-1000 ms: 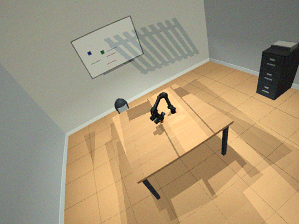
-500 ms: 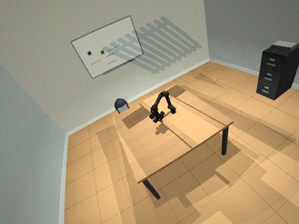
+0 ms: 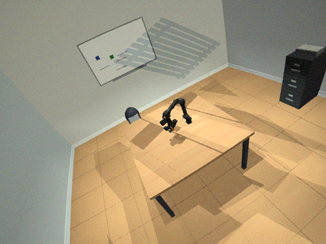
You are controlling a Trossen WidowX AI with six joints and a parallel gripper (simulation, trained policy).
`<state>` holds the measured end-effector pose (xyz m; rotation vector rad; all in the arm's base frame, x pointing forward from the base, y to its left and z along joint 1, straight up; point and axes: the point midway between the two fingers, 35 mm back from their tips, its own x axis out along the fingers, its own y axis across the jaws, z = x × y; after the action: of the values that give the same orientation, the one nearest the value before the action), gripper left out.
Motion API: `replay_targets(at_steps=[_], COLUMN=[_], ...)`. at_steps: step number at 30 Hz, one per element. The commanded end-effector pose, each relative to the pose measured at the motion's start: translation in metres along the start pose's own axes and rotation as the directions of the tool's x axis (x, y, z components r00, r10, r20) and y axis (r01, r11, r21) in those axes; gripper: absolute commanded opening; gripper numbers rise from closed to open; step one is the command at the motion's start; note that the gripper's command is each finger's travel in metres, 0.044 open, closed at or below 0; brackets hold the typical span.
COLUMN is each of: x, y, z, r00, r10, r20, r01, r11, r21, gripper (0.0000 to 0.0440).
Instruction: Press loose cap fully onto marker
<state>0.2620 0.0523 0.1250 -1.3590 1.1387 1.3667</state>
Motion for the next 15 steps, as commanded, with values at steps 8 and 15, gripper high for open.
replay_targets(at_steps=[8, 15], x=[-0.03, -0.04], y=[-0.004, -0.002], z=[-0.024, -0.045], r00=[0.999, 1.0], r10=[-0.035, -0.03], r20=[0.008, 0.004], r01=[0.034, 0.029], r11=[0.998, 0.994], r21=[0.058, 0.11], gripper=[0.0086, 0.0078])
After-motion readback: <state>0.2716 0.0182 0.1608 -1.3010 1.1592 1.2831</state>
